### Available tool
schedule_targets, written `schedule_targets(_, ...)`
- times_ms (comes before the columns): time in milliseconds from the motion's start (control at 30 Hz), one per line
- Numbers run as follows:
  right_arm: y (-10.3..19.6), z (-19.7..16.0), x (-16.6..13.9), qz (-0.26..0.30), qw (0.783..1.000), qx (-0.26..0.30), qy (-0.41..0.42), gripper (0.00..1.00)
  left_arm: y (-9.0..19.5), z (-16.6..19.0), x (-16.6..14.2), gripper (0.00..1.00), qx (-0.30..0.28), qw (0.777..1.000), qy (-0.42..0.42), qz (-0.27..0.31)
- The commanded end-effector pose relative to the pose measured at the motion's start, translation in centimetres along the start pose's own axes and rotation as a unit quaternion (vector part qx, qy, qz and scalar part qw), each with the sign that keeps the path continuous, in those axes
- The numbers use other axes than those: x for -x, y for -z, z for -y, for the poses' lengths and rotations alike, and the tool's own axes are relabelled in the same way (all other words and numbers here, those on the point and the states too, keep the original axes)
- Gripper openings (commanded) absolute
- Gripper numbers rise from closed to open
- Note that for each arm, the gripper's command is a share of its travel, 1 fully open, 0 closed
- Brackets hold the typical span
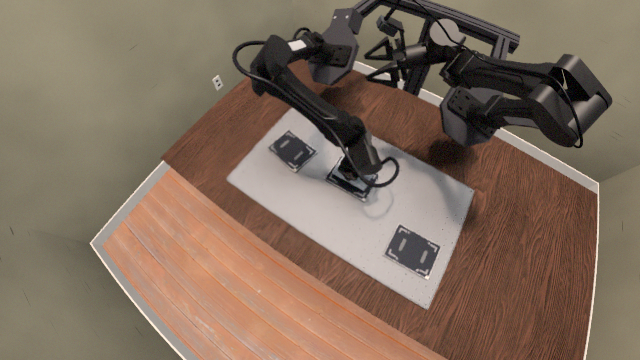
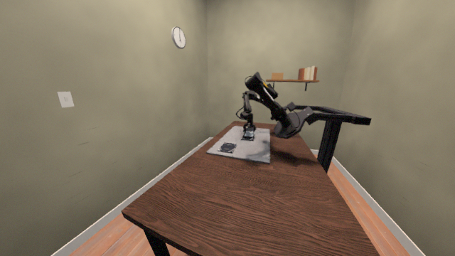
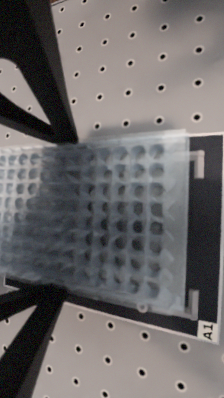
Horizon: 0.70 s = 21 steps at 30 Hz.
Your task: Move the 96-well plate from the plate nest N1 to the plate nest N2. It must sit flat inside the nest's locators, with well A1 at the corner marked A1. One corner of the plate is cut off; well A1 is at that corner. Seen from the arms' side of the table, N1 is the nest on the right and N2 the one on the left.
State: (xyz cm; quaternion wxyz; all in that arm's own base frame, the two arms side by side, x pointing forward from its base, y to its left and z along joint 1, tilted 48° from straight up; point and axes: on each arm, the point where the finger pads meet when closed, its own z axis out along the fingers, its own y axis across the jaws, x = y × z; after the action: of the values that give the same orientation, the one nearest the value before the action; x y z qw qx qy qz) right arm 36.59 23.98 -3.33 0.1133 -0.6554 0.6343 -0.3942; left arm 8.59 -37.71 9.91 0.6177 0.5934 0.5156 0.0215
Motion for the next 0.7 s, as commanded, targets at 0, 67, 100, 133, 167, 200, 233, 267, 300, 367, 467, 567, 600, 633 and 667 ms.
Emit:
schedule_targets(0, 1.25, 1.24, 1.67, 0.026, 1.000, -0.013, -0.007, 0.78, 0.28, 0.21, 0.58, 1.00, -0.002, 1.000, 0.004, 0.011)
schedule_targets(67, 1.25, 1.24, 1.67, 0.026, 1.000, -0.013, -0.007, 0.78, 0.28, 0.21, 0.58, 1.00, -0.002, 1.000, 0.004, 0.011)
schedule_targets(100, 1.25, 1.24, 1.67, 0.026, 1.000, -0.013, -0.007, 0.78, 0.28, 0.21, 0.58, 1.00, -0.002, 1.000, 0.004, 0.011)
schedule_targets(133, 1.42, 1.49, 1.71, 0.028, 0.999, -0.014, -0.009, 0.78, 0.28, 0.21, 0.58, 1.00, -0.002, 1.000, 0.004, 0.011)
schedule_targets(167, 1.61, 1.83, 1.77, 0.030, 0.999, -0.016, -0.013, 0.78, 0.28, 0.21, 0.58, 1.00, -0.002, 1.000, 0.004, 0.011)
schedule_targets(200, 1.76, 2.13, 1.86, 0.032, 0.999, -0.019, -0.016, 0.78, 0.28, 0.21, 0.58, 1.00, -0.002, 1.000, 0.004, 0.011)
schedule_targets(233, 1.76, 2.13, 1.86, 0.032, 0.999, -0.019, -0.016, 0.78, 0.28, 0.21, 0.58, 1.00, -0.002, 1.000, 0.004, 0.011)
schedule_targets(267, 1.76, 2.13, 1.86, 0.032, 0.999, -0.019, -0.016, 0.78, 0.28, 0.21, 0.58, 1.00, -0.002, 1.000, 0.004, 0.011)
schedule_targets(300, 1.76, 2.13, 1.86, 0.032, 0.999, -0.019, -0.016, 0.78, 0.28, 0.21, 0.58, 1.00, -0.002, 1.000, 0.004, 0.011)
schedule_targets(367, 1.76, 2.13, 1.86, 0.032, 0.999, -0.019, -0.016, 0.78, 0.28, 0.21, 0.58, 1.00, -0.002, 1.000, 0.004, 0.011)
schedule_targets(467, 1.19, 1.57, 1.40, 0.022, 1.000, -0.015, -0.010, 0.78, 0.28, 0.21, 0.58, 1.00, -0.002, 1.000, 0.004, 0.011)
schedule_targets(567, 1.19, 1.57, 1.40, 0.022, 1.000, -0.015, -0.010, 0.78, 0.28, 0.21, 0.58, 1.00, -0.002, 1.000, 0.004, 0.011)
schedule_targets(600, 1.75, 2.16, 1.67, 0.027, 0.999, -0.020, -0.015, 0.78, 0.28, 0.21, 0.58, 1.00, -0.002, 1.000, 0.004, 0.011)
schedule_targets(633, 1.77, 2.07, 1.58, 0.026, 0.999, -0.019, -0.015, 0.78, 0.28, 0.21, 0.58, 1.00, -0.002, 1.000, 0.004, 0.011)
schedule_targets(667, 1.85, 1.82, 1.34, 0.021, 1.000, -0.015, -0.014, 0.78, 0.28, 0.21, 0.58, 1.00, -0.002, 1.000, 0.004, 0.011)
